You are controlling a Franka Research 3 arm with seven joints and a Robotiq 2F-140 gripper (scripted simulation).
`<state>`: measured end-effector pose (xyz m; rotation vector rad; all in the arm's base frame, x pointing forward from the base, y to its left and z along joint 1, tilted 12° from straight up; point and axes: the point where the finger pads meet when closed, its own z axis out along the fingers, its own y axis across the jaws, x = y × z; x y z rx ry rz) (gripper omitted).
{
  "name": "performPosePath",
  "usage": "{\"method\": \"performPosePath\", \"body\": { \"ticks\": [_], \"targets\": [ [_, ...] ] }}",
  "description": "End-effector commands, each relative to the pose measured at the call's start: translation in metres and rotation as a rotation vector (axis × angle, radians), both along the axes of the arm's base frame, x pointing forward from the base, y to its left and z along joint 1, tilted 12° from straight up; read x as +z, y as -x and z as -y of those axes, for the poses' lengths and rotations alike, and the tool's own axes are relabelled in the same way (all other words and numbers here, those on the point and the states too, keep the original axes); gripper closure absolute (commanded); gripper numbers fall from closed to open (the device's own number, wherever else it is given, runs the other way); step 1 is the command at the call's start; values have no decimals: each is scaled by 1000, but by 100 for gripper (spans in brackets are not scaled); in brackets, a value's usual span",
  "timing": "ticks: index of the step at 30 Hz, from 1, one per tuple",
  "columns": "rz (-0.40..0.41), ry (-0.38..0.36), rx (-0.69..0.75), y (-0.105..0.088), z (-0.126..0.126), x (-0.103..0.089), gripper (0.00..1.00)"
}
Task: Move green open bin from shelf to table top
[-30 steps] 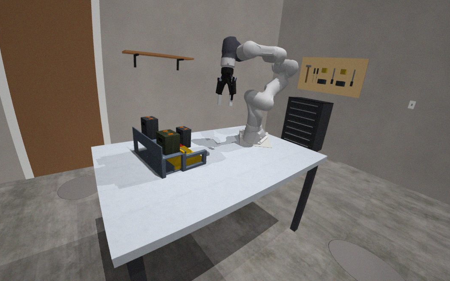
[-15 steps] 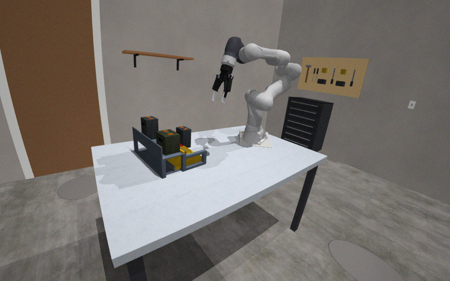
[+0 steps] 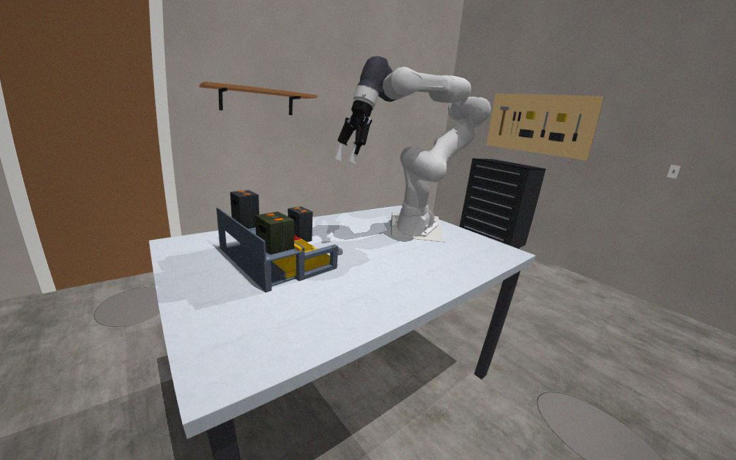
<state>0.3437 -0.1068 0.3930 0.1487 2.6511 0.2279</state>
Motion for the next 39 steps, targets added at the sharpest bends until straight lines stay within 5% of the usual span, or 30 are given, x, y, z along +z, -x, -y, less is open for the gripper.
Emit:
{"method": "performPosePath", "body": {
  "ticks": [1,8,39],
  "targets": [
    [13,4,-2,-3,3,3,43],
    [14,4,-2,-37,36,23,43],
    [11,0,-6,-46,46,30,43]
  ]
}}
